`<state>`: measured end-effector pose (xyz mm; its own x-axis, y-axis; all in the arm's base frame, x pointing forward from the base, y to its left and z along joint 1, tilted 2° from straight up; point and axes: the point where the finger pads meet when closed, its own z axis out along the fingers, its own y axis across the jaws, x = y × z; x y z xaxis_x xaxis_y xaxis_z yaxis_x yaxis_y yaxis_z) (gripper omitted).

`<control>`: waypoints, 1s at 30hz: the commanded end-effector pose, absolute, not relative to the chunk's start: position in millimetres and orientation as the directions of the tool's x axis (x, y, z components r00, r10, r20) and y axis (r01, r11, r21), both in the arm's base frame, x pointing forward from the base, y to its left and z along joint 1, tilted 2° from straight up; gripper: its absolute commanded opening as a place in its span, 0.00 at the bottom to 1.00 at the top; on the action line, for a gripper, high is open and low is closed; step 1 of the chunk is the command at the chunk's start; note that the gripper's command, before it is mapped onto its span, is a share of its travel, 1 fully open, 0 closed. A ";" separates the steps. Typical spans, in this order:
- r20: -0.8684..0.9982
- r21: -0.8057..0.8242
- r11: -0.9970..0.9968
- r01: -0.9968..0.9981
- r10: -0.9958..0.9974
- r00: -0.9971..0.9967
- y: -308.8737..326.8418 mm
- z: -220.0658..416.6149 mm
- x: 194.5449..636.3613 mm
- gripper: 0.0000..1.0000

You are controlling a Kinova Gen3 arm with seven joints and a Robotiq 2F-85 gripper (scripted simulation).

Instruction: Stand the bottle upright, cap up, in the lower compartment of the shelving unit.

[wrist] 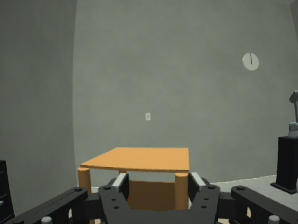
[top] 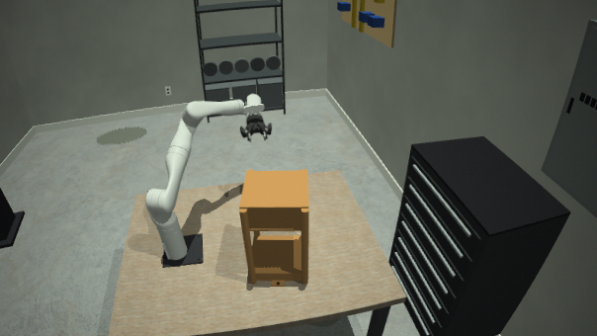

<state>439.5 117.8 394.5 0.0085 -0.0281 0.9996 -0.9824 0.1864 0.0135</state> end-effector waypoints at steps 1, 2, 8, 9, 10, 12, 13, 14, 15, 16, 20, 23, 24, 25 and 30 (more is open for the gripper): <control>1.000 0.019 0.181 -0.983 -0.005 0.019 125.1 392.8 439.3 0.60; 1.000 0.022 0.181 -0.983 -0.003 0.022 125.9 393.1 439.1 0.60; 0.999 0.030 0.181 -0.983 0.005 0.031 127.9 394.0 438.6 0.60; 0.999 0.030 0.181 -0.983 0.006 0.032 128.0 394.0 438.5 0.60; 0.999 0.030 0.181 -0.983 0.006 0.032 128.0 394.1 438.5 0.60; 0.999 0.030 0.181 -0.983 0.006 0.032 128.0 394.1 438.5 0.60; 0.999 0.030 0.181 -0.983 0.006 0.032 128.0 394.1 438.5 0.60; 0.999 0.030 0.181 -0.983 0.006 0.032 128.0 394.1 438.5 0.60; 0.999 0.030 0.181 -0.983 0.006 0.032 128.0 394.1 438.5 0.60; 0.999 0.030 0.181 -0.983 0.006 0.032 128.0 394.0 438.5 0.60; 0.999 0.030 0.181 -0.983 0.006 0.032 128.0 393.9 438.5 0.60; 0.999 0.030 0.181 -0.983 0.006 0.032 128.0 393.7 438.5 0.60; 0.999 0.030 0.181 -0.983 0.006 0.032 128.0 393.6 438.5 0.60; 0.999 0.030 0.181 -0.983 0.006 0.032 128.0 393.5 438.5 0.60; 0.999 0.030 0.181 -0.983 0.006 0.032 128.0 392.8 438.5 0.60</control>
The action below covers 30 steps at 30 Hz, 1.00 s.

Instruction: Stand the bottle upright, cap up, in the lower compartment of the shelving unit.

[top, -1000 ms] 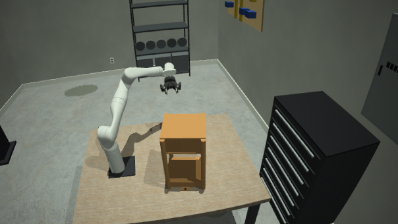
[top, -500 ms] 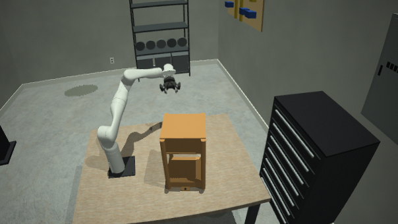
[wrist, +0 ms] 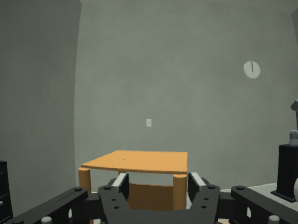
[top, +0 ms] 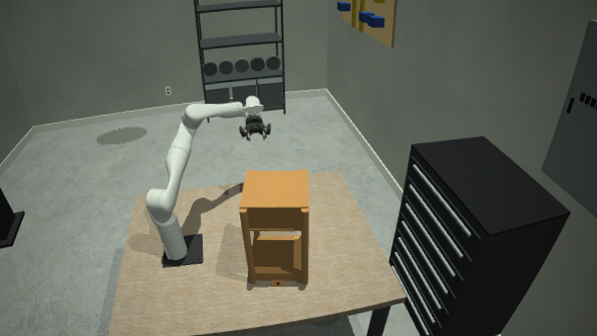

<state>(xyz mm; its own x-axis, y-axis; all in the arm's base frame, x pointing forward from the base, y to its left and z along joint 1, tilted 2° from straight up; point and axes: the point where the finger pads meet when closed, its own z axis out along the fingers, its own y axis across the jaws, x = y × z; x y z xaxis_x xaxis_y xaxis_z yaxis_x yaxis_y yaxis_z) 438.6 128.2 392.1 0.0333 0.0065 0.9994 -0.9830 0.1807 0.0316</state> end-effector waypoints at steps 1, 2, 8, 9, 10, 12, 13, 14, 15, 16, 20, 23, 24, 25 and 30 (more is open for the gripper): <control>0.999 0.030 0.181 -0.983 0.006 0.032 128.0 392.8 438.5 0.60; 0.999 0.030 0.181 -0.983 0.006 0.032 128.0 392.6 438.5 0.60; 0.999 0.030 0.181 -0.983 0.006 0.032 128.0 390.5 438.4 0.60; 0.999 0.030 0.181 -0.983 0.006 0.032 128.0 390.1 438.4 0.60; 0.999 0.030 0.181 -0.983 0.006 0.032 128.0 389.6 438.4 0.60; 0.999 0.030 0.181 -0.983 0.006 0.032 128.0 388.5 438.4 0.60; 0.999 0.030 0.181 -0.983 0.006 0.032 128.0 387.9 438.4 0.60; 0.999 0.030 0.181 -0.983 0.006 0.032 128.0 387.3 438.3 0.60; 0.999 0.030 0.181 -0.983 0.006 0.032 128.0 386.6 438.3 0.60; 0.999 0.030 0.181 -0.983 0.006 0.032 128.0 385.9 438.3 0.60; 0.999 0.030 0.181 -0.983 0.006 0.032 128.0 384.4 438.3 0.60; 0.999 0.030 0.181 -0.983 0.006 0.032 128.0 381.8 438.2 0.60; 0.999 0.030 0.181 -0.983 0.006 0.032 128.0 380.9 438.1 0.60; 0.999 0.030 0.181 -0.983 0.006 0.032 128.0 379.9 438.1 0.60; 0.999 0.030 0.181 -0.983 0.006 0.032 127.9 374.3 437.9 0.60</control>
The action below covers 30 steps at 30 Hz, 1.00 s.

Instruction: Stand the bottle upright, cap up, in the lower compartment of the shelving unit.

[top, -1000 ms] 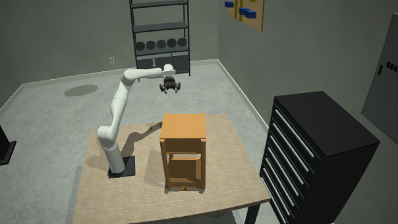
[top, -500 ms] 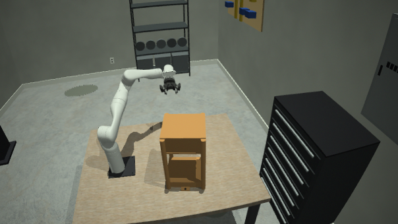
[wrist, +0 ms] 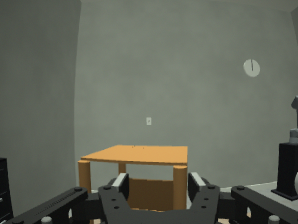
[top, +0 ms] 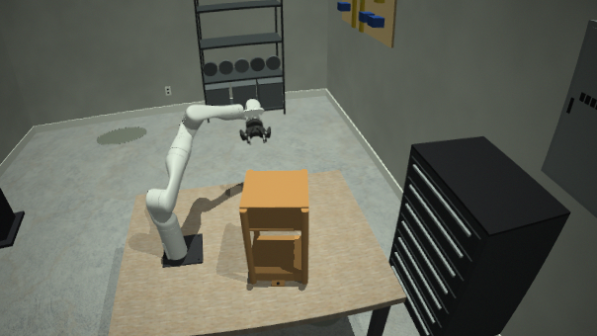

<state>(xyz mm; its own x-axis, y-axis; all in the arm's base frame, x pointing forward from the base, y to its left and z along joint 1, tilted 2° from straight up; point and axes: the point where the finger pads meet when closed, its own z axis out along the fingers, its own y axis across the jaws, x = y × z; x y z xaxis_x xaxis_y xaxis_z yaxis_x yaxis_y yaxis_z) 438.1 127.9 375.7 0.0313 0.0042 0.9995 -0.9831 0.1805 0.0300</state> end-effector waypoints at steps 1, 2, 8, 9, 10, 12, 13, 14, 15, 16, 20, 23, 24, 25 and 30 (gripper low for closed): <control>0.999 0.030 0.181 -0.983 0.006 0.032 127.9 373.1 437.9 0.60; 0.999 0.030 0.181 -0.983 0.006 0.032 127.9 371.8 437.9 0.60; 0.999 0.030 0.181 -0.983 0.006 0.032 127.9 366.1 437.7 0.60; 0.999 0.030 0.181 -0.983 0.006 0.032 127.9 364.6 437.6 0.60; 0.999 0.030 0.181 -0.983 0.006 0.032 127.9 363.0 437.6 0.60; 0.999 0.030 0.181 -0.983 0.006 0.032 127.9 359.7 437.5 0.60; 0.999 0.030 0.181 -0.983 0.006 0.032 127.9 358.0 437.4 0.60; 0.999 0.030 0.181 -0.983 0.006 0.032 127.9 356.2 437.4 0.60; 0.999 0.030 0.181 -0.983 0.006 0.032 127.9 354.4 437.3 0.60; 0.999 0.030 0.181 -0.983 0.006 0.032 127.8 352.5 437.3 0.60; 0.999 0.030 0.181 -0.983 0.006 0.032 127.8 344.6 437.0 0.60; 0.999 0.030 0.181 -0.983 0.006 0.032 127.8 342.5 437.0 0.60; 0.999 0.030 0.181 -0.983 0.006 0.032 127.8 340.4 436.9 0.60; 0.999 0.030 0.181 -0.983 0.006 0.032 127.8 338.1 436.8 0.60; 0.999 0.030 0.181 -0.983 0.006 0.032 127.7 326.4 436.5 0.60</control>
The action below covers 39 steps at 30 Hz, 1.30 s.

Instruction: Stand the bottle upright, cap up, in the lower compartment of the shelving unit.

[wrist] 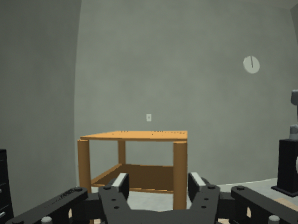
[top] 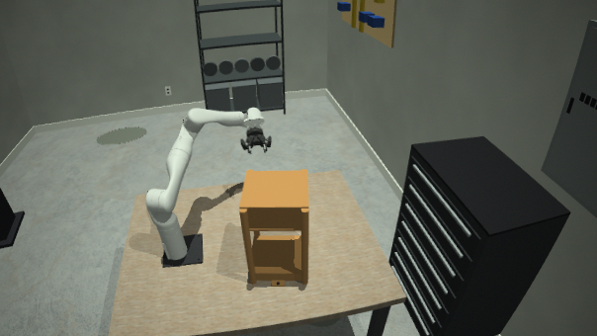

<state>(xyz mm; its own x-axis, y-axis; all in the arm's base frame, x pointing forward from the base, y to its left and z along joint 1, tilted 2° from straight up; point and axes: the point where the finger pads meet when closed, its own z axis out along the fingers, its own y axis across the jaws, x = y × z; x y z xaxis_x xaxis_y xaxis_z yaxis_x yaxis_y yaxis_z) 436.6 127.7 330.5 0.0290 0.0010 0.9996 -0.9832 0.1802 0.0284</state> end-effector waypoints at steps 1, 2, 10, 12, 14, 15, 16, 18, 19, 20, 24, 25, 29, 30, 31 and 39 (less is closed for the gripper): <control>0.999 0.030 0.181 -0.983 0.006 0.032 127.7 324.0 436.4 0.60; 0.999 0.030 0.181 -0.983 0.006 0.032 127.7 321.4 436.3 0.60; 0.999 0.030 0.181 -0.983 0.006 0.032 127.6 305.3 435.8 0.60; 0.999 0.030 0.181 -0.983 0.006 0.032 127.6 299.6 435.7 0.60; 0.999 0.030 0.181 -0.983 0.006 0.032 127.6 293.7 435.5 0.60; 0.999 0.030 0.181 -0.983 0.006 0.032 127.6 290.7 435.4 0.60; 0.999 0.030 0.181 -0.983 0.006 0.032 127.5 287.6 435.3 0.60; 0.999 0.030 0.181 -0.983 0.006 0.032 127.5 281.4 435.1 0.60; 0.999 0.030 0.181 -0.983 0.006 0.032 127.5 278.3 435.0 0.60; 0.999 0.030 0.181 -0.983 0.006 0.032 127.5 275.1 434.9 0.60; 0.999 0.030 0.181 -0.983 0.006 0.032 127.4 262.0 434.5 0.60; 0.999 0.030 0.181 -0.983 0.006 0.032 127.4 262.0 434.5 0.60; 0.999 0.030 0.181 -0.983 0.006 0.032 127.4 251.8 434.2 0.60; 0.999 0.030 0.181 -0.983 0.006 0.032 127.4 248.4 434.1 0.60; 0.999 0.030 0.181 -0.983 0.006 0.032 127.4 244.9 434.0 0.60; 0.999 0.030 0.181 -0.983 0.006 0.032 127.2 216.6 433.1 0.60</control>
